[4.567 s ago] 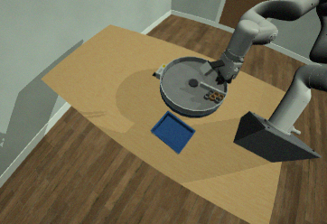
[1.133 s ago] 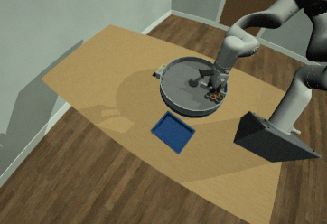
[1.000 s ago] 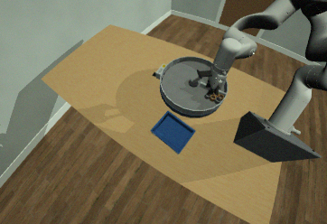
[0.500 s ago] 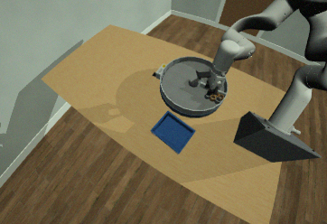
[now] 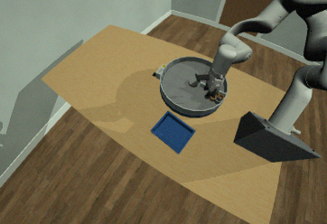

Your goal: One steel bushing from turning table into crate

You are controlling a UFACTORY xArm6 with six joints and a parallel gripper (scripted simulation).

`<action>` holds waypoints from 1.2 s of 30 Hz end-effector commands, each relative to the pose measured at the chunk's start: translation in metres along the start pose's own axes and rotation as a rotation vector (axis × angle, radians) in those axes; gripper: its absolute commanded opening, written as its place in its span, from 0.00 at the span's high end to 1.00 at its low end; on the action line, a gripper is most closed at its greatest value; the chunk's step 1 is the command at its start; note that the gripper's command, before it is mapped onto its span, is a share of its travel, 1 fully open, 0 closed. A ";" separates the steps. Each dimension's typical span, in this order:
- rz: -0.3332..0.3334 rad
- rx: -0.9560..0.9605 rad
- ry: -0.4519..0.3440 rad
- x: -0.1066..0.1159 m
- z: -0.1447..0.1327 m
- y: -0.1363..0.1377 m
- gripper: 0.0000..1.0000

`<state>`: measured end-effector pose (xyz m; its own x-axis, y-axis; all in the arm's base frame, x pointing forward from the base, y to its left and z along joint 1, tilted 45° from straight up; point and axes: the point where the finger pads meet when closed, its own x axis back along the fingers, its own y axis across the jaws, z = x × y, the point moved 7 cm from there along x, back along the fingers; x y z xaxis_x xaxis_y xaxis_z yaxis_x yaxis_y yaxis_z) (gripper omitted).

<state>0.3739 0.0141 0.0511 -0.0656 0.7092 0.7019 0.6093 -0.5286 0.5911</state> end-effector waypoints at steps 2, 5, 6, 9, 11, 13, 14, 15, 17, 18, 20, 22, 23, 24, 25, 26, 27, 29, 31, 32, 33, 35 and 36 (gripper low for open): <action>-0.001 -0.001 0.003 0.001 0.001 0.000 0.60; -0.001 -0.001 0.003 -0.001 0.001 0.000 0.60; -0.001 -0.001 0.003 -0.002 0.001 0.000 0.60; -0.001 -0.001 0.003 -0.008 0.001 0.000 0.60; -0.001 -0.001 0.003 -0.011 0.001 0.000 0.60; -0.001 -0.001 0.003 -0.013 0.001 0.000 0.60; -0.001 -0.001 0.003 -0.014 0.001 0.000 0.60; -0.001 -0.001 0.003 -0.014 0.001 0.000 0.60; -0.001 -0.001 0.003 -0.014 0.001 0.000 0.60; -0.001 -0.001 0.003 -0.014 0.001 0.000 0.60; -0.001 -0.001 0.003 -0.014 0.001 0.000 0.60; -0.001 -0.001 0.003 -0.014 0.001 0.000 0.60; -0.001 -0.001 0.003 -0.014 0.001 0.000 0.60; -0.001 -0.001 0.003 -0.014 0.001 0.000 0.60; -0.001 -0.001 0.003 -0.014 0.001 0.000 0.60; -0.001 -0.001 0.003 -0.014 0.001 0.000 0.60; -0.001 -0.001 0.003 -0.014 0.001 0.000 0.60; -0.001 -0.001 0.003 -0.014 0.001 0.000 0.60; -0.001 -0.001 0.003 -0.015 0.001 0.000 0.60; -0.001 -0.001 0.003 -0.016 0.001 0.000 0.60; -0.001 -0.001 0.003 -0.016 0.001 0.000 0.60; -0.001 -0.001 0.003 -0.017 0.001 0.000 0.60; -0.001 -0.001 0.003 -0.018 0.001 0.000 0.60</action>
<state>0.3749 0.0021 0.0392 -0.0655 0.7092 0.7019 0.6094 -0.5286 0.5910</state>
